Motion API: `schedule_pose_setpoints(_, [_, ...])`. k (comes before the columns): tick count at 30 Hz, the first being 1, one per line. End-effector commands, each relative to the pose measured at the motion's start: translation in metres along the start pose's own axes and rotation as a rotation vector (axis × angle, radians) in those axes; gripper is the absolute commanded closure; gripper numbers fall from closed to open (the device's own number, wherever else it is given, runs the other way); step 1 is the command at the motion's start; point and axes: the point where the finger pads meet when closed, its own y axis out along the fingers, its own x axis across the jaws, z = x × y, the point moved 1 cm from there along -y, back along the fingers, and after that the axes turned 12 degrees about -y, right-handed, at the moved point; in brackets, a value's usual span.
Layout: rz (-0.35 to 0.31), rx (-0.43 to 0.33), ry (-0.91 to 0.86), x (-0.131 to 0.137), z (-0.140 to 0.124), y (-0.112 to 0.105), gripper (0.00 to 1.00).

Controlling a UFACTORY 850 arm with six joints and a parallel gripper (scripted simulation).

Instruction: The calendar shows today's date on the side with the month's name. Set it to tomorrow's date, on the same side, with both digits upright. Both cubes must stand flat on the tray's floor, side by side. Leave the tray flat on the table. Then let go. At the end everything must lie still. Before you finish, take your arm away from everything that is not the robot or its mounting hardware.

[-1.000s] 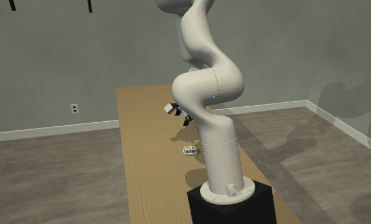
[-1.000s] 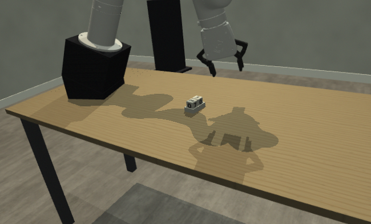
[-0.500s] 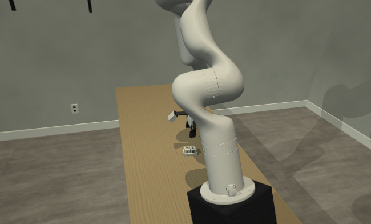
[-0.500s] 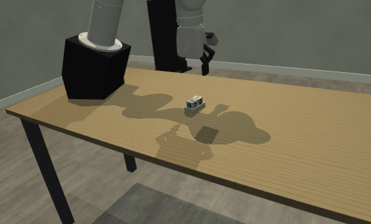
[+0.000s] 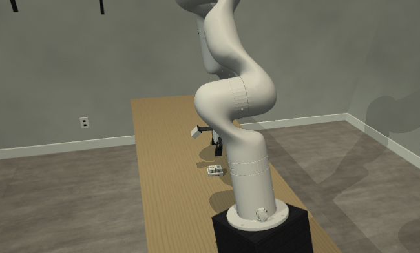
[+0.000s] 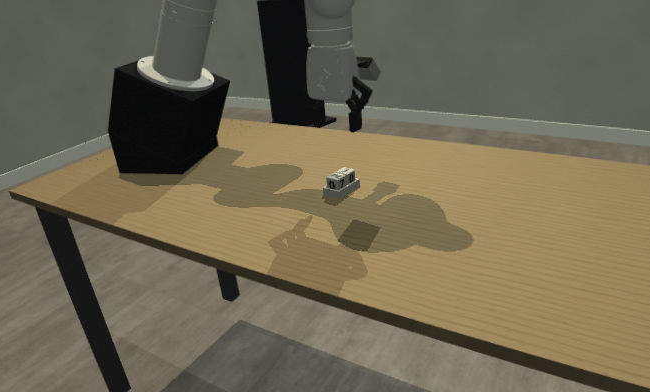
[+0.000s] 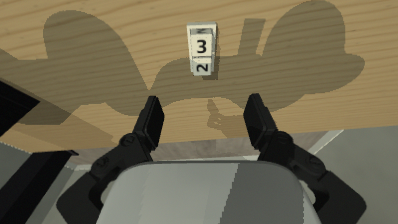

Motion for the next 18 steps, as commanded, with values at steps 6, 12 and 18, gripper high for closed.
schedule_pose_setpoints(6, [-0.001, 0.0, -0.005, 0.0004, 0.0001, -0.0002, 0.0])
schedule_pose_setpoints(12, [-0.001, 0.002, -0.066, -0.0004, 0.0035, 0.0006, 0.0])
schedule_pose_setpoints(18, [-0.002, 0.004, -0.164, -0.0018, 0.0088, 0.002, 0.0])
